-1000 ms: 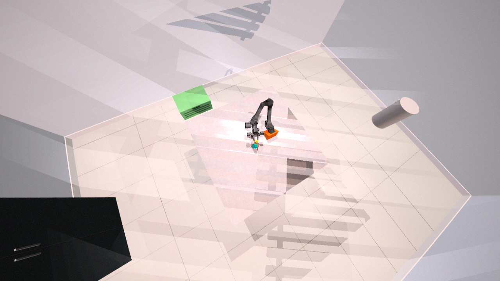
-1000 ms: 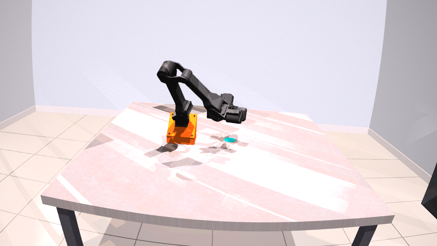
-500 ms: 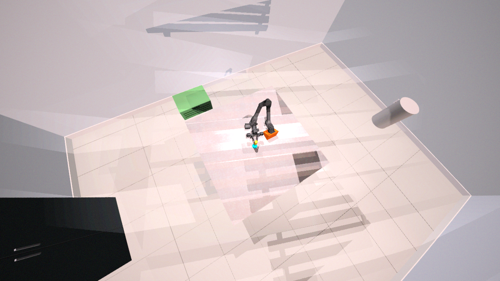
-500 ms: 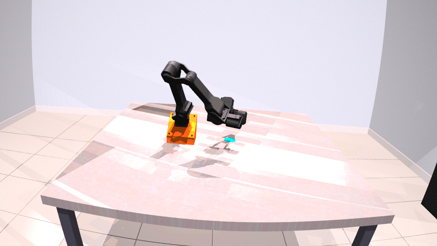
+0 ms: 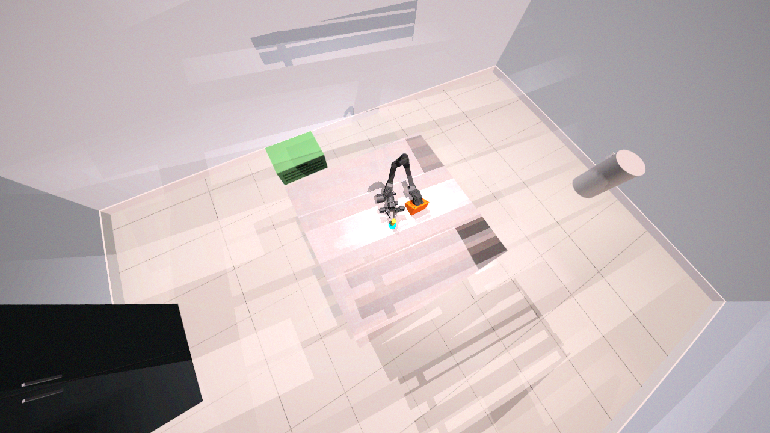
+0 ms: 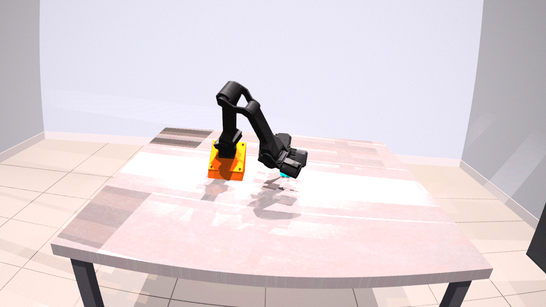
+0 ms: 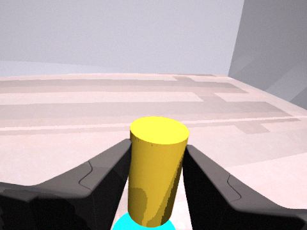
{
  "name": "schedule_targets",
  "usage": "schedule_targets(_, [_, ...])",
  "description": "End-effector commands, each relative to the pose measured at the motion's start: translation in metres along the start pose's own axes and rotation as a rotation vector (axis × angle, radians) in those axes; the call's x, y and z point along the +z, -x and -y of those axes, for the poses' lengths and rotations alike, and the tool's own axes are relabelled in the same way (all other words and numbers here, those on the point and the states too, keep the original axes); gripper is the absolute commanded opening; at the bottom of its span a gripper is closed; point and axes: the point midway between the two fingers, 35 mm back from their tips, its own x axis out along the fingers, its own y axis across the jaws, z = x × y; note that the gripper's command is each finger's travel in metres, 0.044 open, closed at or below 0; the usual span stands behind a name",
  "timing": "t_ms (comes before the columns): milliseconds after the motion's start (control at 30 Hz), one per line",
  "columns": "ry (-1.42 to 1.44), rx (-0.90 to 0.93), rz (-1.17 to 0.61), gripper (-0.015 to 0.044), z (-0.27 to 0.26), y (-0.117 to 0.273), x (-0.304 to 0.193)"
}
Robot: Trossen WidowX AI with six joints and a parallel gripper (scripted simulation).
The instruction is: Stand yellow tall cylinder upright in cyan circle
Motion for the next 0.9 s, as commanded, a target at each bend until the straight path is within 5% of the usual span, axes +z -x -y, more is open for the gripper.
schedule_targets(0, [0.006,-0.003,0.008,0.0105,0.0,-0.001,-0.009])
schedule_targets(867, [-0.004,-0.001,0.005,0.0105,-0.002,-0.004,-0.044])
